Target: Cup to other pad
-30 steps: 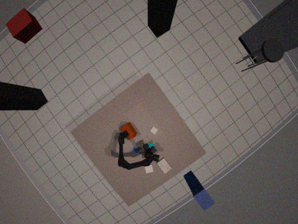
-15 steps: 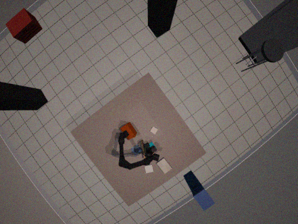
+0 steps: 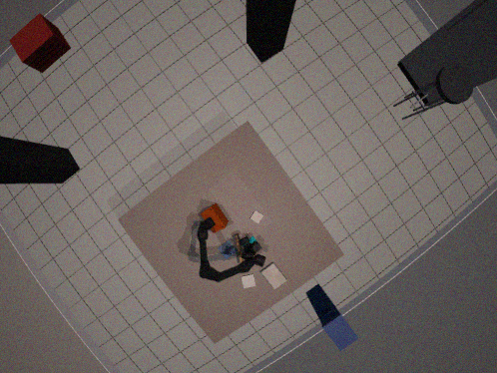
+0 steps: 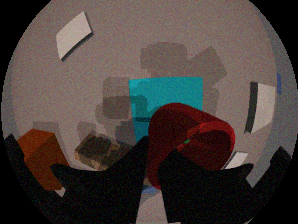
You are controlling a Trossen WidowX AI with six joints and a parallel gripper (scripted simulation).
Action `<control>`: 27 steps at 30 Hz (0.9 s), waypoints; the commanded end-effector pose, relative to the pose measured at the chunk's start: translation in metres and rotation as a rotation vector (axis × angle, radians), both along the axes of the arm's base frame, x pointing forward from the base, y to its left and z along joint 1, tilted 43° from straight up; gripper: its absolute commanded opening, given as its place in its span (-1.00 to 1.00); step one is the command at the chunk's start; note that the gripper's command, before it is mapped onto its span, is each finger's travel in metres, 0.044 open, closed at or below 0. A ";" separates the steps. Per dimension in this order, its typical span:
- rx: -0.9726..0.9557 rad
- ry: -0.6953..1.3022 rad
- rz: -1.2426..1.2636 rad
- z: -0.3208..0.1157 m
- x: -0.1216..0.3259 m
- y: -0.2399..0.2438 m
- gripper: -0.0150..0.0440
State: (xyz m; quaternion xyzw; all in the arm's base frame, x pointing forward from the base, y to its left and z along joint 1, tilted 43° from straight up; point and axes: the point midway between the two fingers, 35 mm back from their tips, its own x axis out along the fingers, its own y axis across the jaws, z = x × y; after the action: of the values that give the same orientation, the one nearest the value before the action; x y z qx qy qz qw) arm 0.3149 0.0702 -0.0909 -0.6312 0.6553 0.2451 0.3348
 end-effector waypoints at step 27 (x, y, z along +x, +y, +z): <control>-0.003 0.002 -0.002 -0.018 -0.001 -0.017 -0.40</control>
State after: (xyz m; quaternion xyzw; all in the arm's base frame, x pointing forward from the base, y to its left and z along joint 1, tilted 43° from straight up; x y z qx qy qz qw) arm 0.3137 0.0536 -0.1091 -0.6311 0.6565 0.2447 0.3330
